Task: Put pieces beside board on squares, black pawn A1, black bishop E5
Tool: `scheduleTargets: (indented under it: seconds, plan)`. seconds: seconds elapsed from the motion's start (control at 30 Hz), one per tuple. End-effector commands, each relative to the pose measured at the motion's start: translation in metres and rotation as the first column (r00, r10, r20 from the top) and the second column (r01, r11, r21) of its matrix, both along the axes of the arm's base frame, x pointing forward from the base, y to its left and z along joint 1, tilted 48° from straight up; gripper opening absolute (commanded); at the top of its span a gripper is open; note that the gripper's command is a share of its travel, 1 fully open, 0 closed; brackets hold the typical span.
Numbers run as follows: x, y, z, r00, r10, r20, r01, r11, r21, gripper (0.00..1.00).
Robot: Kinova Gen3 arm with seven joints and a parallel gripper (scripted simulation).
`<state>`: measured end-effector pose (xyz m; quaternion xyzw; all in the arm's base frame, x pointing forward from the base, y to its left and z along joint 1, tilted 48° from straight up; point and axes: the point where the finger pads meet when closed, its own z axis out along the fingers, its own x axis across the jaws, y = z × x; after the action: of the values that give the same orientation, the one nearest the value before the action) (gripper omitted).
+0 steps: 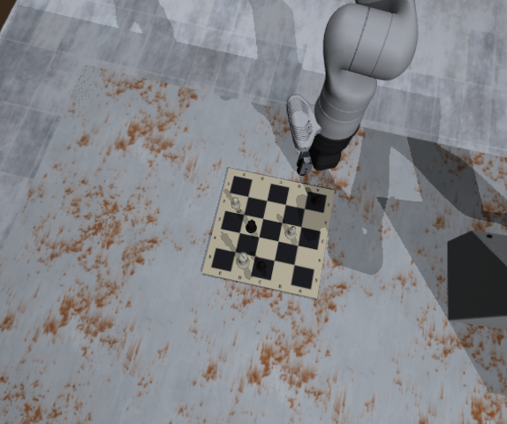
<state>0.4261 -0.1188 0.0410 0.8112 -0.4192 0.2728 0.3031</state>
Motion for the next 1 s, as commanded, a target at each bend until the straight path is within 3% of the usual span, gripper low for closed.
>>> scheduleTargets:
  seconds: [0.0,0.77,0.97]
  plan:
    - [0.000,0.001,0.000,1.000,0.001,0.001,-0.001,1.000,0.000,0.00]
    - [0.000,0.002,0.001,1.000,0.001,0.001,-0.001,1.000,0.000,0.00]
    - [-0.004,0.016,0.015,1.000,0.001,0.001,-0.001,1.000,0.000,0.00]
